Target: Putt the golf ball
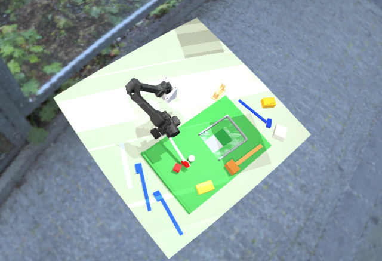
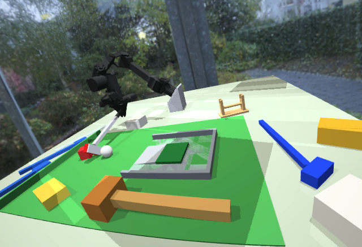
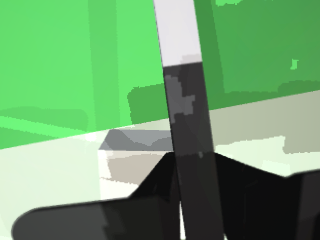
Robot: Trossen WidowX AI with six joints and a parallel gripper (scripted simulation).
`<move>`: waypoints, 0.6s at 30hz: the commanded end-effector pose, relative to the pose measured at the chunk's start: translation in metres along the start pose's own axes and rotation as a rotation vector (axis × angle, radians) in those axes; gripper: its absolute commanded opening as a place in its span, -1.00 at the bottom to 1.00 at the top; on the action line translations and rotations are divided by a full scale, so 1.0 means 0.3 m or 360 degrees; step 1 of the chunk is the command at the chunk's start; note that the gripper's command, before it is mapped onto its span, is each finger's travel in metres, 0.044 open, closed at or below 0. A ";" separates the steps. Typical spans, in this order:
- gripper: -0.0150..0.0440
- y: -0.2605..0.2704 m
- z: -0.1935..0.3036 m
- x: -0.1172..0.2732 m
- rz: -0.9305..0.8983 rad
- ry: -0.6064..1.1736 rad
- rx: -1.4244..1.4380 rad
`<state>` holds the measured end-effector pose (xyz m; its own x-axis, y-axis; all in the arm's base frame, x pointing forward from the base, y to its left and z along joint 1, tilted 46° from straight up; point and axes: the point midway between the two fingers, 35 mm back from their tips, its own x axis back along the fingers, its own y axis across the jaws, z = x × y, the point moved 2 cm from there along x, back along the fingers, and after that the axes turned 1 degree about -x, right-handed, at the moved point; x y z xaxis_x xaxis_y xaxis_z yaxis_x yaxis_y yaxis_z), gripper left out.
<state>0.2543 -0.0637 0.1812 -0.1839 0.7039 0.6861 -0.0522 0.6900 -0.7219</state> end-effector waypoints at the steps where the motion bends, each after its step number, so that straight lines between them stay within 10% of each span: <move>1: -0.49 0.001 -0.002 0.002 0.0000 -0.0003 -0.0003; 18: -0.49 0.163 -0.018 -0.008 -0.0023 -0.0003 0.0000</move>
<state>0.2570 -0.0534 0.1699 -0.1884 0.7017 0.6872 -0.0297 0.6953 -0.7181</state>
